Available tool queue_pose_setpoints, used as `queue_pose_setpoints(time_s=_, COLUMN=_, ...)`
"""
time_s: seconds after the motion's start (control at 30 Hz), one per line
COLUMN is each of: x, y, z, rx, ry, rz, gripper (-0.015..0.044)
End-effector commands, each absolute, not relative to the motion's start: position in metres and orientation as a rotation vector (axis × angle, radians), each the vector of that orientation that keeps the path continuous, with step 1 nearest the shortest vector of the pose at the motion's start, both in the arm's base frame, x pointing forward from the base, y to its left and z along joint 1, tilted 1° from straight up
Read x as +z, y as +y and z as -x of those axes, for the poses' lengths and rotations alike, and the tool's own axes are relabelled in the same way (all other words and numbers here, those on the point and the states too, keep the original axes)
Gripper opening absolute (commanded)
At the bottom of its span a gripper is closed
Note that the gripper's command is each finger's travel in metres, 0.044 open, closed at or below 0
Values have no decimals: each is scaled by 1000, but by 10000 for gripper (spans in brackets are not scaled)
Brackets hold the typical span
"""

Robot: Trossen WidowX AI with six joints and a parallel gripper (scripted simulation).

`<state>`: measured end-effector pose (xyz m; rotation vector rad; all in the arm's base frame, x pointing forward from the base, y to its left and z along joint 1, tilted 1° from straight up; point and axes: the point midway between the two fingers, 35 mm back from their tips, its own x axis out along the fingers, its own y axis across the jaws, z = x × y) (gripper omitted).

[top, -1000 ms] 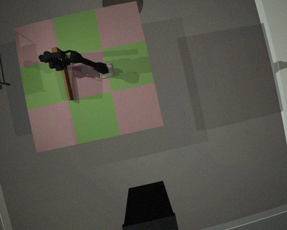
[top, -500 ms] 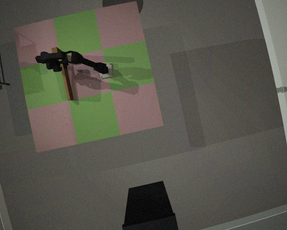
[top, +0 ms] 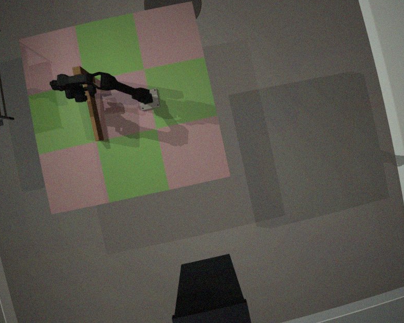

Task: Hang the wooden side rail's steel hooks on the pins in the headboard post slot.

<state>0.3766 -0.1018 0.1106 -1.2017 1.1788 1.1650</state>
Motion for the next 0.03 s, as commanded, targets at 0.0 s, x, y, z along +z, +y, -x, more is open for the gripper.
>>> queue_pose_setpoints(time_s=0.0, x=111, y=-102, z=-377, rx=1167, ry=1178, rz=1203, gripper=440)
